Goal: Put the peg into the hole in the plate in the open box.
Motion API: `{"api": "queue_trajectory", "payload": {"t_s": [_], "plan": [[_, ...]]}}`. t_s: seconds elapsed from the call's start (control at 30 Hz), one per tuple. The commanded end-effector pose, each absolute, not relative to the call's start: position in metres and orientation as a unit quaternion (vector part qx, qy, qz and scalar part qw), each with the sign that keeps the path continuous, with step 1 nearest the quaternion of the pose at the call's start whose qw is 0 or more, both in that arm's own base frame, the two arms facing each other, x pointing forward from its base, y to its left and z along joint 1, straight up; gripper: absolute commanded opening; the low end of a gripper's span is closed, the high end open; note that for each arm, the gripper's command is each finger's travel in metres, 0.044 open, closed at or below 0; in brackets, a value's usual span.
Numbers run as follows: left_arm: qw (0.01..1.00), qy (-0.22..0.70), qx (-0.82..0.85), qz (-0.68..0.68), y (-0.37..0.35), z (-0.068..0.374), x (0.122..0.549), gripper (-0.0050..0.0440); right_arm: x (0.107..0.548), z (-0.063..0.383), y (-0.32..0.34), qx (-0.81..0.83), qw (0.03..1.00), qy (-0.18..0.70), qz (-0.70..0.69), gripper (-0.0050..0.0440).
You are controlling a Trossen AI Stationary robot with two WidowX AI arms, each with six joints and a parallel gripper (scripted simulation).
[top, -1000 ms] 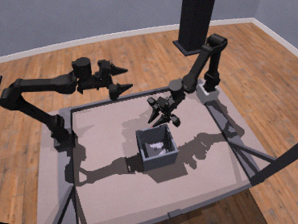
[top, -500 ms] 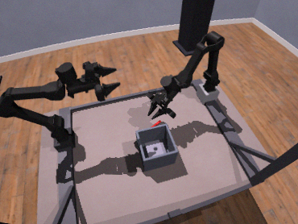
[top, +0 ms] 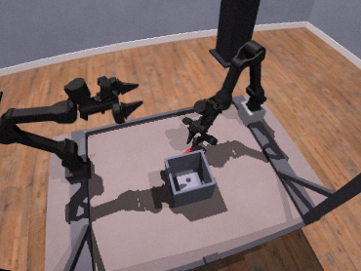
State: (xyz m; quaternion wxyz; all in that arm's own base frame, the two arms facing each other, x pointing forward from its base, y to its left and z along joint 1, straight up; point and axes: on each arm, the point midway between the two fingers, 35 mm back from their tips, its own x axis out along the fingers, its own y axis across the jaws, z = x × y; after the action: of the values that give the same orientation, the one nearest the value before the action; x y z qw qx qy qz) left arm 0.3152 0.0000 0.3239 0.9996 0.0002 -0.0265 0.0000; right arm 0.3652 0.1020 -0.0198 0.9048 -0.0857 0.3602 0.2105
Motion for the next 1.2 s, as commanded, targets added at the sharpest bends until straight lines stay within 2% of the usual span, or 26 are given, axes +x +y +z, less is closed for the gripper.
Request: {"api": "queue_trajectory", "payload": {"t_s": [0.0,0.47,1.17], "plan": [[0.999,-0.034,0.000,0.001,0.000,0.331,0.315,0.0440,0.364,-0.021,0.102,-0.084,0.904,0.364,0.209,0.0125],[0.999,-0.035,0.000,0.001,0.000,0.331,0.314,0.0440,0.365,-0.010,0.104,-0.083,0.908,0.352,0.211,0.0125],[0.999,-0.035,0.000,0.001,0.000,0.331,0.314,0.0440,0.391,-0.037,0.114,-0.084,0.908,0.353,0.209,0.0125]]}}
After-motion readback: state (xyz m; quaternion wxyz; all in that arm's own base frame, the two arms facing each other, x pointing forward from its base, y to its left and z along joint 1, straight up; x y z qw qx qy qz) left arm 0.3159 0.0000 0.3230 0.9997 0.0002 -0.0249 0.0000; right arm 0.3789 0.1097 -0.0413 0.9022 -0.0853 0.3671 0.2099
